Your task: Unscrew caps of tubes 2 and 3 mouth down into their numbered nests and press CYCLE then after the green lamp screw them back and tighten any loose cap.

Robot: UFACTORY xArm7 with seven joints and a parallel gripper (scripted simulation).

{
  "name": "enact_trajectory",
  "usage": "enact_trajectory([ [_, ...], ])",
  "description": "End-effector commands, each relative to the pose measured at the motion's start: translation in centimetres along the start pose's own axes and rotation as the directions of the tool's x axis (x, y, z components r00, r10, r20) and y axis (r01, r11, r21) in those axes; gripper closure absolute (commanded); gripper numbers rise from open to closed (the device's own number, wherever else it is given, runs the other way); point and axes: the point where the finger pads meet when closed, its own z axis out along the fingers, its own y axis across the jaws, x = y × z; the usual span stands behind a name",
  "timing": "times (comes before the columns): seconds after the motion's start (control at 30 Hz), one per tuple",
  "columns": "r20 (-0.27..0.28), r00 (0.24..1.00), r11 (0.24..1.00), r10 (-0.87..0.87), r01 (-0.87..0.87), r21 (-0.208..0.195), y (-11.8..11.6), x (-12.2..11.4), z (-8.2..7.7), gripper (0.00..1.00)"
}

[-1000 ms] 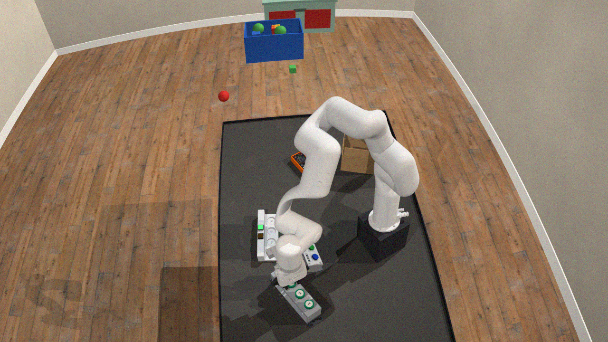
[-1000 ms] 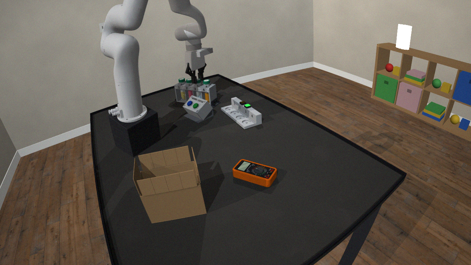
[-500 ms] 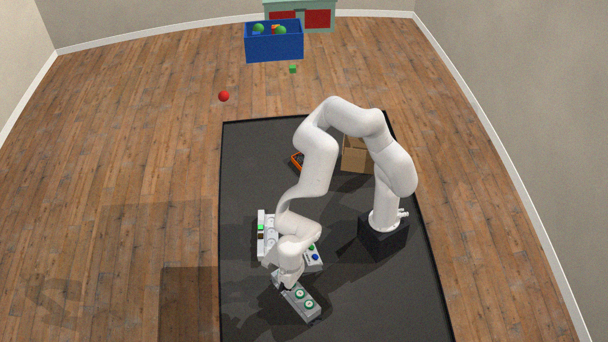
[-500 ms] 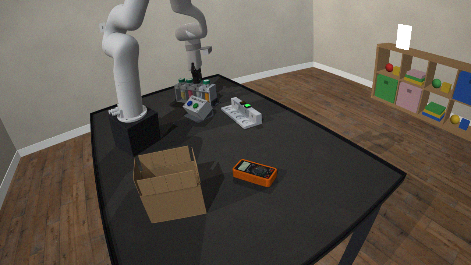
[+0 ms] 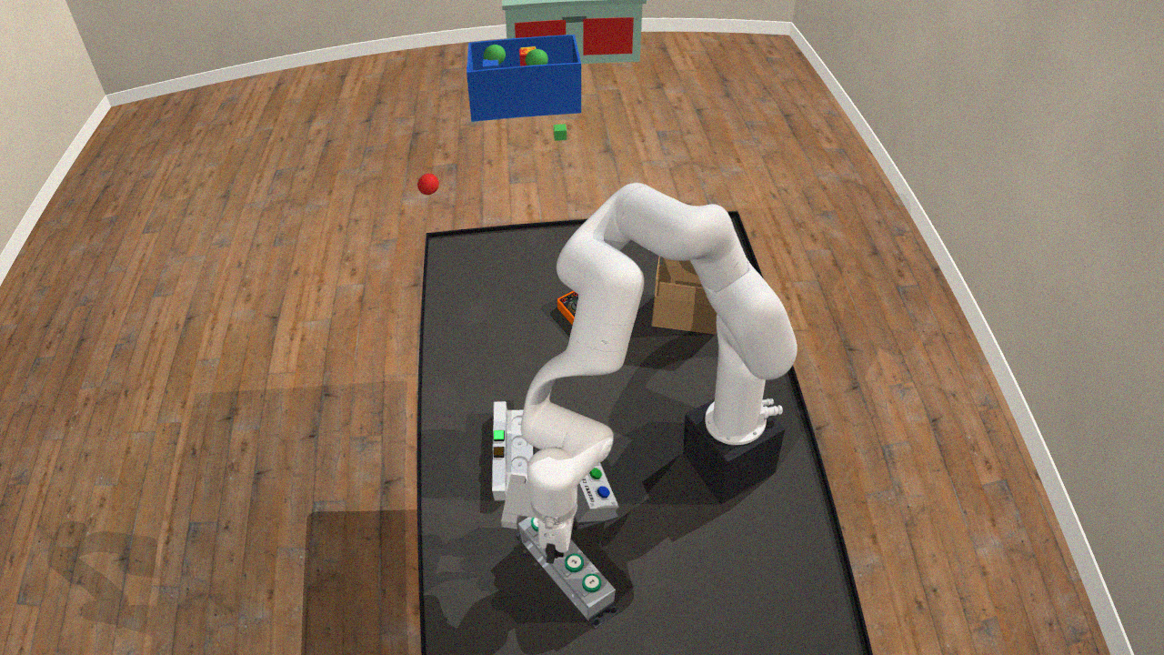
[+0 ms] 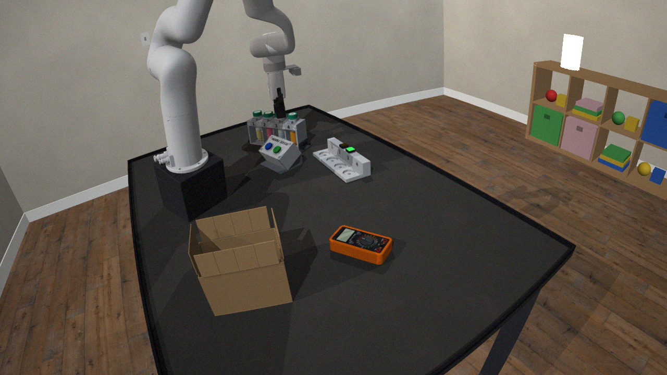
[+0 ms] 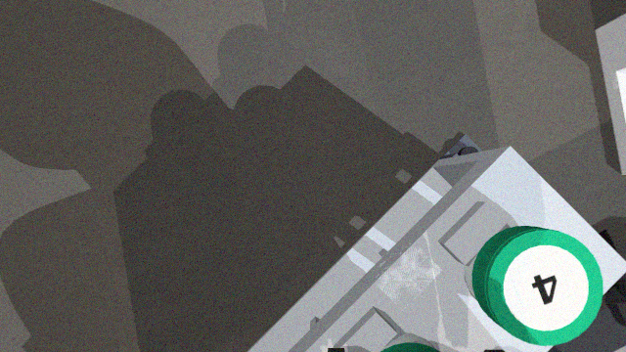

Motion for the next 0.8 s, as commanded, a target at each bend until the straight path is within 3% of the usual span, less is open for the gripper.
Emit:
enact_trajectory([
  [0.0,0.003,1.0,1.0,-0.01,0.01,0.004,-0.15,0.09,-0.15,1.0],
  [0.47,0.003,1.0,1.0,-0.01,0.01,0.004,-0.15,0.1,-0.16,1.0],
  [0.6,0.004,0.982,0.982,0.189,-0.189,0.003,-0.14,0.1,-0.15,1.0],
  [0.77,0.005,0.905,0.905,0.426,-0.426,0.002,-0.15,0.1,-0.13,1.0],
])
